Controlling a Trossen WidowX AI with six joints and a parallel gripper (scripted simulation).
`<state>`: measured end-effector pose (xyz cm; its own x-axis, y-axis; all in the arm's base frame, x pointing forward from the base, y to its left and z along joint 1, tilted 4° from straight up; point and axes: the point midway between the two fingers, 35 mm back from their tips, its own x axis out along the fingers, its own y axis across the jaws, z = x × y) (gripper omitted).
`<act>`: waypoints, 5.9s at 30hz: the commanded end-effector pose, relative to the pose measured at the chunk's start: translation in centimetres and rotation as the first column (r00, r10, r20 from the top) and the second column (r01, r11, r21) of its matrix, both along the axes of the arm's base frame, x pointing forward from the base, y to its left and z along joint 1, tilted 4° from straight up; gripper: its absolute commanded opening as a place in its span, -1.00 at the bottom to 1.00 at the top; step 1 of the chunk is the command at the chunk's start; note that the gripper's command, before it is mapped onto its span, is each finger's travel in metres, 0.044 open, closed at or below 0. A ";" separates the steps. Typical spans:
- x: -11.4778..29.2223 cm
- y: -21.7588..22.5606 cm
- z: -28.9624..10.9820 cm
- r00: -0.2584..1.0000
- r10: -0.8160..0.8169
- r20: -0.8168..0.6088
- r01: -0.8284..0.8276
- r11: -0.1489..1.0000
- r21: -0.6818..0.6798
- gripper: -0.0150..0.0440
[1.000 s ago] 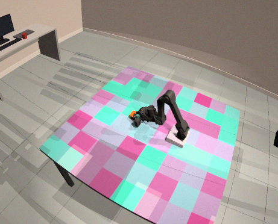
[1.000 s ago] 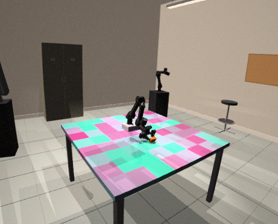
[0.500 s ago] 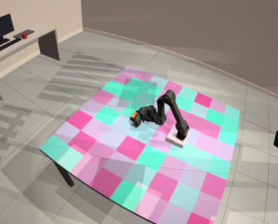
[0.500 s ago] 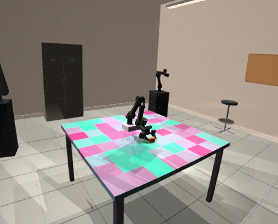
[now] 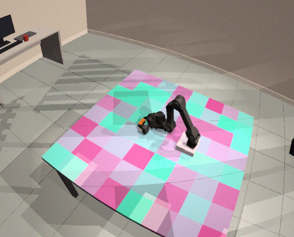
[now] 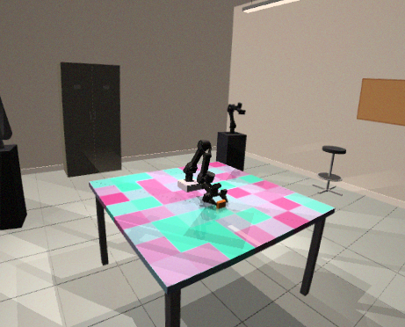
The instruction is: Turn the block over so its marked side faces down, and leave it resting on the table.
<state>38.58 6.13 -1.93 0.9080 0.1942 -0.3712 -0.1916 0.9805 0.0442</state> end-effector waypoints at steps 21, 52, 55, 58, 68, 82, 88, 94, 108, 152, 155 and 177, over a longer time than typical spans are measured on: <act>1.8 0.0 1.1 0.966 0.007 -0.258 -0.022 0.998 -0.053 1.00; -0.3 -0.5 7.8 0.768 -0.013 -0.640 -0.074 0.991 -0.110 1.00; 0.7 -0.3 8.1 0.709 -0.023 -0.705 -0.087 0.989 -0.120 1.00; 1.4 -0.2 8.5 0.644 -0.033 -0.764 -0.102 0.986 -0.128 1.00; 2.4 0.0 10.2 0.399 -0.072 -0.914 -0.160 0.976 -0.147 1.00; 2.3 0.1 6.8 0.381 -0.075 -0.921 -0.164 0.975 -0.147 1.00; 2.3 0.2 5.4 0.381 -0.075 -0.921 -0.164 0.975 -0.147 1.00; 2.3 0.2 5.2 0.381 -0.075 -0.921 -0.164 0.975 -0.147 1.00; 2.2 0.3 2.9 0.381 -0.075 -0.921 -0.164 0.975 -0.147 1.00; 2.3 0.2 5.0 0.381 -0.075 -0.921 -0.164 0.975 -0.147 -0.49; 2.3 0.2 5.0 0.383 -0.075 -0.921 -0.163 0.976 -0.147 -0.49; 2.8 0.2 3.6 0.627 -0.042 -0.778 -0.099 0.986 -0.134 -0.49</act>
<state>41.44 6.30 1.45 0.2206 0.0823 -0.9719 -0.1845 0.9820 0.0413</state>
